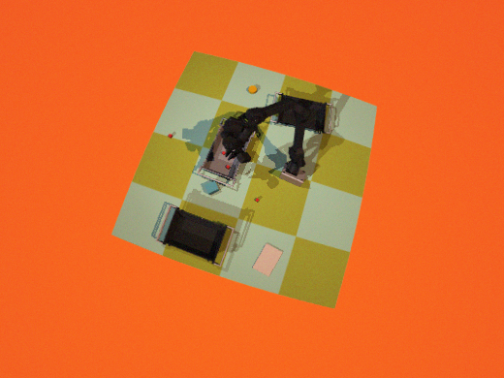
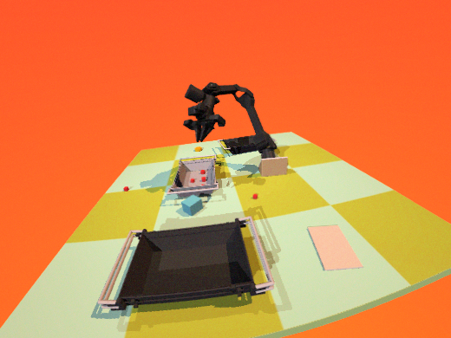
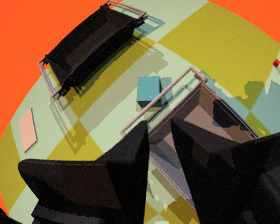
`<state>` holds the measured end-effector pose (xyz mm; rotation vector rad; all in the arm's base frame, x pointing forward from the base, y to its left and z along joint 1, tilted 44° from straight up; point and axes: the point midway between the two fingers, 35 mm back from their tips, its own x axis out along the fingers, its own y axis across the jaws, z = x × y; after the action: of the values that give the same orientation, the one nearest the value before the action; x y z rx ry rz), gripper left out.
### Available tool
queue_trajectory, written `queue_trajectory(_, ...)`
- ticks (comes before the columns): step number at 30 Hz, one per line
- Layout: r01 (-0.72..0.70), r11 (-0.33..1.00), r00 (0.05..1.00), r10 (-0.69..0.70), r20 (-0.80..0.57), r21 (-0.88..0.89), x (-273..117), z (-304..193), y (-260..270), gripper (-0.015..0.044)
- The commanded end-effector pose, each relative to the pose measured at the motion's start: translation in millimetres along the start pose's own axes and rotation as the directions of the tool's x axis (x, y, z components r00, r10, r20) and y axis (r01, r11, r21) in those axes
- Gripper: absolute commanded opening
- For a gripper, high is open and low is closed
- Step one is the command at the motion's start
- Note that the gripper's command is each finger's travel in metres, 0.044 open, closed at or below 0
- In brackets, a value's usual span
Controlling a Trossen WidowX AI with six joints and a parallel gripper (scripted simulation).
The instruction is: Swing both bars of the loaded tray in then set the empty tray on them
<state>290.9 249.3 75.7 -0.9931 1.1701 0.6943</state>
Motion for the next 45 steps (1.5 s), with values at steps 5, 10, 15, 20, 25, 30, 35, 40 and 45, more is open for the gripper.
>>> queue_trajectory(5,0.181,0.903,0.947,-0.054,-0.317,0.39,70,21,-11,0.0081)
queue_trajectory(10,0.354,0.783,0.879,-0.093,-0.467,0.512,112,20,-11,0.0081)
queue_trajectory(15,0.539,0.625,0.789,-0.141,-0.598,0.564,155,10,-8,0.0081)
queue_trajectory(20,0.591,0.573,0.76,-0.157,-0.631,0.568,167,5,-7,0.0081)
queue_trajectory(25,0.591,0.573,0.76,-0.157,-0.631,0.568,167,5,-7,0.0081)
queue_trajectory(30,0.591,0.573,0.76,-0.157,-0.631,0.568,167,5,-7,0.0081)
queue_trajectory(35,0.591,0.573,0.76,-0.157,-0.631,0.568,171,3,-8,0.0081)
queue_trajectory(40,0.591,0.573,0.76,-0.157,-0.631,0.568,181,-4,-11,0.0081)
queue_trajectory(45,0.591,0.572,0.759,-0.158,-0.631,0.568,192,-13,-13,0.0081)
